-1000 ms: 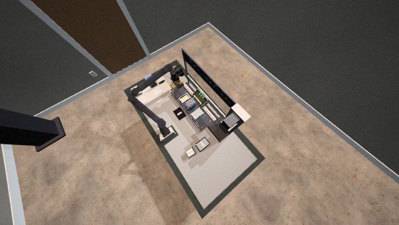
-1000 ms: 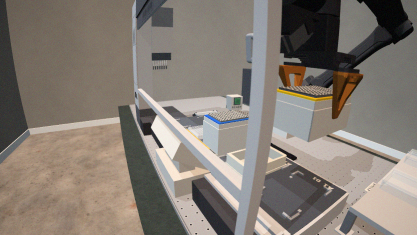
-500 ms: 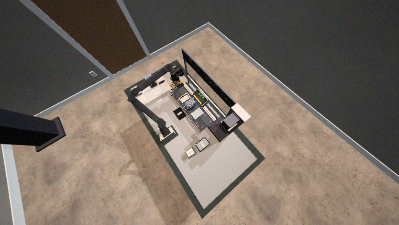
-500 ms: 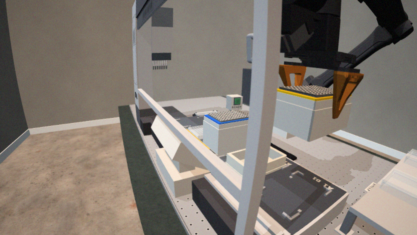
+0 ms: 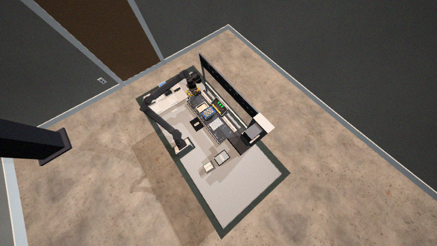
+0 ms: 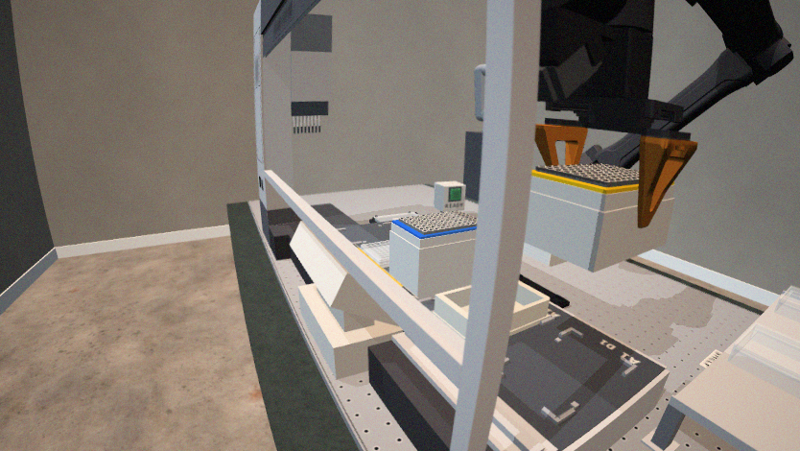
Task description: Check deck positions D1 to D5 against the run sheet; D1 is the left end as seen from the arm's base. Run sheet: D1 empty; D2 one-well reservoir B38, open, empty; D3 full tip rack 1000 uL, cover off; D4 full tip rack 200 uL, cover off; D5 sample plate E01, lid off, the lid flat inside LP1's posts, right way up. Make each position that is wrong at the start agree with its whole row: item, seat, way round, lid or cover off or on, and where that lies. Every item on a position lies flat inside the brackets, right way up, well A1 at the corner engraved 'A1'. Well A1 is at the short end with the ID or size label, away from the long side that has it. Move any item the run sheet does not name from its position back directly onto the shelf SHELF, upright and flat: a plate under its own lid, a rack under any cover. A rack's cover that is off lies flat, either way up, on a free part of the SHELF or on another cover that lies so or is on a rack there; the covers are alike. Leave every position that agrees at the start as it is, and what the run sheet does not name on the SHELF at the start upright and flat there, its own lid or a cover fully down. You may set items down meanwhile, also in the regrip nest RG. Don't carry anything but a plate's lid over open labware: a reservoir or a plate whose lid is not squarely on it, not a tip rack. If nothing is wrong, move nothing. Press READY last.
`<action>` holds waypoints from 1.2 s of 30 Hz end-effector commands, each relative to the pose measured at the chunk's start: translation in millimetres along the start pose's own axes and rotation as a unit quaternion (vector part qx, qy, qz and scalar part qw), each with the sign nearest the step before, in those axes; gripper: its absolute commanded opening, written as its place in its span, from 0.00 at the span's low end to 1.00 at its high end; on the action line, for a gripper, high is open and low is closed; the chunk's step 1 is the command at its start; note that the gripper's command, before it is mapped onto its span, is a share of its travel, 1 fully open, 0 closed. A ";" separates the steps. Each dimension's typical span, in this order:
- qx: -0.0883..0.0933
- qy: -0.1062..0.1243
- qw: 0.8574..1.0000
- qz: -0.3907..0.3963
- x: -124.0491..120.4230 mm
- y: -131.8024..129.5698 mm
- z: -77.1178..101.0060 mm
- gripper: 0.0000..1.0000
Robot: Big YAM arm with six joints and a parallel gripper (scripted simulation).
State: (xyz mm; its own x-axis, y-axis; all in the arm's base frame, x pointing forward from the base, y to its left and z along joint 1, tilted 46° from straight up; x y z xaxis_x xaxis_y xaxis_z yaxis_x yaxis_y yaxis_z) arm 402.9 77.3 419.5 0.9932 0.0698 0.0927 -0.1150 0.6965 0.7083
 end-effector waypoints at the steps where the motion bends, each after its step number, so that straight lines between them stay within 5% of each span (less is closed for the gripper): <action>1: -0.002 -0.036 0.999 0.027 -0.1 15.5 26.0 0.00; 36: -0.001 -0.033 0.999 0.027 -1.2 23.8 23.3 0.00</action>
State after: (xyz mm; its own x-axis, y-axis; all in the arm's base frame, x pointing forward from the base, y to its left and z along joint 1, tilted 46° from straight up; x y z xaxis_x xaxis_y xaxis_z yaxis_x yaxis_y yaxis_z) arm 402.9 77.7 419.5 0.9934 0.0697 0.0916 -0.1142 0.6965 0.7084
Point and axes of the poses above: the point where the finger pads meet when closed, its own z axis back along the fingers, its own y axis across the jaws, x = y × z, the point moved 9 cm from there along z, back along the fingers, and after that the axes turned 7 degrees about z, right-handed, at the moved point
